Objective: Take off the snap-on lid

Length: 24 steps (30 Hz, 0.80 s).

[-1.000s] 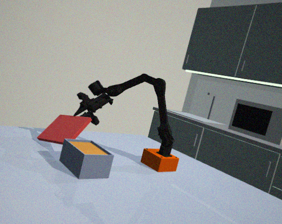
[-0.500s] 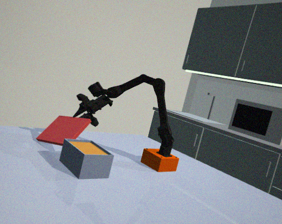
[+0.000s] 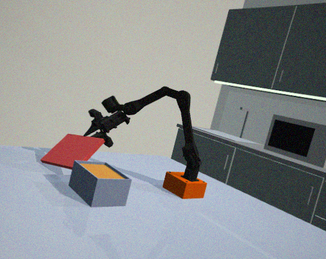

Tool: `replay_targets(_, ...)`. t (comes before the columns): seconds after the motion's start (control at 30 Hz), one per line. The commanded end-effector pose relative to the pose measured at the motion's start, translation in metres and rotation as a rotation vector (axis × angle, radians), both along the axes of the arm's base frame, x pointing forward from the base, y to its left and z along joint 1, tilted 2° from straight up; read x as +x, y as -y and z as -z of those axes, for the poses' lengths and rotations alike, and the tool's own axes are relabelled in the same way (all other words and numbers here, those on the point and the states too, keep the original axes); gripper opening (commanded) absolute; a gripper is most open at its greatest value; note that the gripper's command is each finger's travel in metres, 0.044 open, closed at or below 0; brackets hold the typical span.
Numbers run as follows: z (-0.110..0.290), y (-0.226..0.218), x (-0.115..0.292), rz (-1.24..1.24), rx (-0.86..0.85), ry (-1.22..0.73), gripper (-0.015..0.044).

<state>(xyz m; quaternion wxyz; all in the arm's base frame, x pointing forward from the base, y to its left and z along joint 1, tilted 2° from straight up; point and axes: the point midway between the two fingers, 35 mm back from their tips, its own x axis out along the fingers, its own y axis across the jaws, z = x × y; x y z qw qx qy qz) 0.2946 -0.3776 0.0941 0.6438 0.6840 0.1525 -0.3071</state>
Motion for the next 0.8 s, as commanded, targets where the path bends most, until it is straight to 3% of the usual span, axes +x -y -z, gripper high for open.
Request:
replay_targets(0.0,0.012,-0.002,-0.001,-0.001,0.018,-0.011,0.0)
replay_targets(0.77,0.031,-0.002,-0.001,-0.001,0.018,-0.011,0.0)
